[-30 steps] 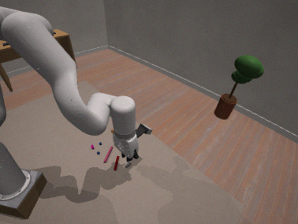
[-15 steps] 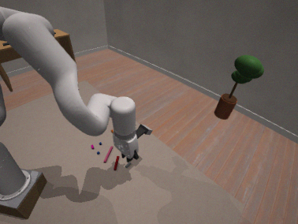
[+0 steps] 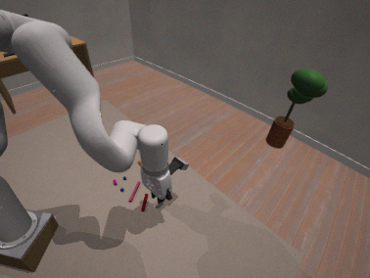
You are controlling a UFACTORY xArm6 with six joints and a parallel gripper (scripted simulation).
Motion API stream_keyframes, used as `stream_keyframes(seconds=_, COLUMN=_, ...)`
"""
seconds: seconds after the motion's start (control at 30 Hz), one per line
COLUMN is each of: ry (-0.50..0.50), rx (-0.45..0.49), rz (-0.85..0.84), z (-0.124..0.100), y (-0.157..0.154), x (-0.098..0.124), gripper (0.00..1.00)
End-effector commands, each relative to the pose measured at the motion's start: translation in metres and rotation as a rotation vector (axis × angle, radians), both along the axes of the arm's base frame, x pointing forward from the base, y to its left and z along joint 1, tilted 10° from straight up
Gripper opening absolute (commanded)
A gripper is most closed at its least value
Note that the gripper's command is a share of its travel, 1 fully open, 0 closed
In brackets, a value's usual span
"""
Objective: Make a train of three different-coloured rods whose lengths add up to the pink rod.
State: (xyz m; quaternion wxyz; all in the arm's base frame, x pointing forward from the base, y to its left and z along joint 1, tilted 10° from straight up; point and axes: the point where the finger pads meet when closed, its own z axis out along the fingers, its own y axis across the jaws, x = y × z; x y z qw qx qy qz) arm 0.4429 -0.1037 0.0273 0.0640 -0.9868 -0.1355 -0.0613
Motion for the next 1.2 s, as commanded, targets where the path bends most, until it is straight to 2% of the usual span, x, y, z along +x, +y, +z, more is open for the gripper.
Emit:
stream_keyframes(seconds=0.0, ry=-0.004, rx=-0.001, rz=0.000, z=-0.005, y=0.000, x=0.002, gripper=0.24)
stream_keyframes(seconds=0.67, ry=-0.004, rx=-0.001, rz=0.000, z=-0.029, y=0.004, x=0.005, gripper=0.24)
stream_keyframes(seconds=1.17, ry=-0.004, rx=-0.001, rz=0.000, z=-0.033, y=0.004, x=0.005, gripper=0.24)
